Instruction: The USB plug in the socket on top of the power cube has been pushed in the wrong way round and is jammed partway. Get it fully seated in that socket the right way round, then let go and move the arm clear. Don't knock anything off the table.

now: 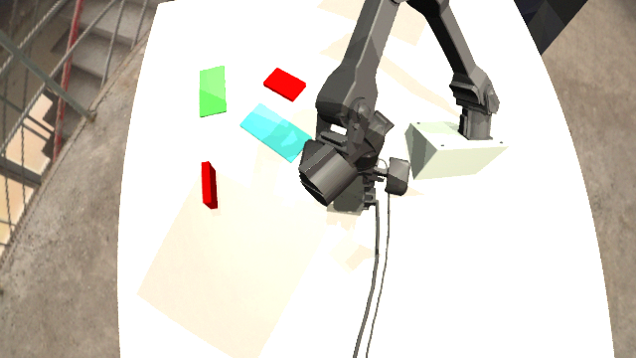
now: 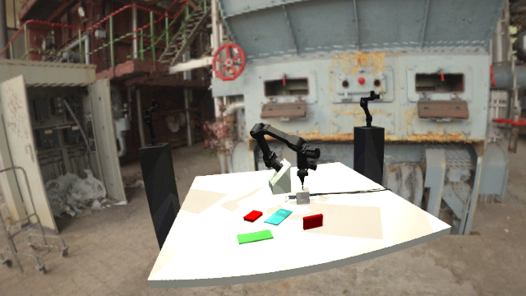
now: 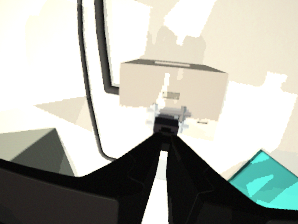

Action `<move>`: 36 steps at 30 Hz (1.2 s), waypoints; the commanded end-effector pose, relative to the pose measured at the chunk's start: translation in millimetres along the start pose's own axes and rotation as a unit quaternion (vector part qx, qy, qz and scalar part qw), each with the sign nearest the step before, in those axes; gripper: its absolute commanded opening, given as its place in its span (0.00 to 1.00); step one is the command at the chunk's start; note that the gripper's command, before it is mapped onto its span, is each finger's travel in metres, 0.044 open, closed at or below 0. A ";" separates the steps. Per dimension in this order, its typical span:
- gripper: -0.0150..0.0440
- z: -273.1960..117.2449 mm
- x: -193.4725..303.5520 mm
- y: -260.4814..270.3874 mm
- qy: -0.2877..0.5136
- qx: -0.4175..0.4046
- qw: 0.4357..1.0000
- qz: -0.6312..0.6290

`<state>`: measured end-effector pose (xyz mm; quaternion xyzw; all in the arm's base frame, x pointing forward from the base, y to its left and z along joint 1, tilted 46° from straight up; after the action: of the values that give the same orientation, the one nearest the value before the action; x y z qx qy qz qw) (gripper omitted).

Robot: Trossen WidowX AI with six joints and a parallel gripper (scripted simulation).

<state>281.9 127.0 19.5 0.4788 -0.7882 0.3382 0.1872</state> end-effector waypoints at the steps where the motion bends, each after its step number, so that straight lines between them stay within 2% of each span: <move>1: 0.25 -3.3 -0.1 -0.1 -0.001 -0.001 1.000 0.002; 36: 0.25 -26.7 -0.2 -0.1 -0.001 -0.002 1.000 0.002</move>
<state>280.9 143.7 35.9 0.4792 -0.7878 0.3383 0.1878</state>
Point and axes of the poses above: the point midway between the two fingers, 35 mm back from their tips, its own z axis out along the fingers, its own y axis across the jaws, x = y × z, the point moved 9 cm from there along -z, back along the fingers, and after that the axes turned 11 degrees about z, right-handed, at the moved point
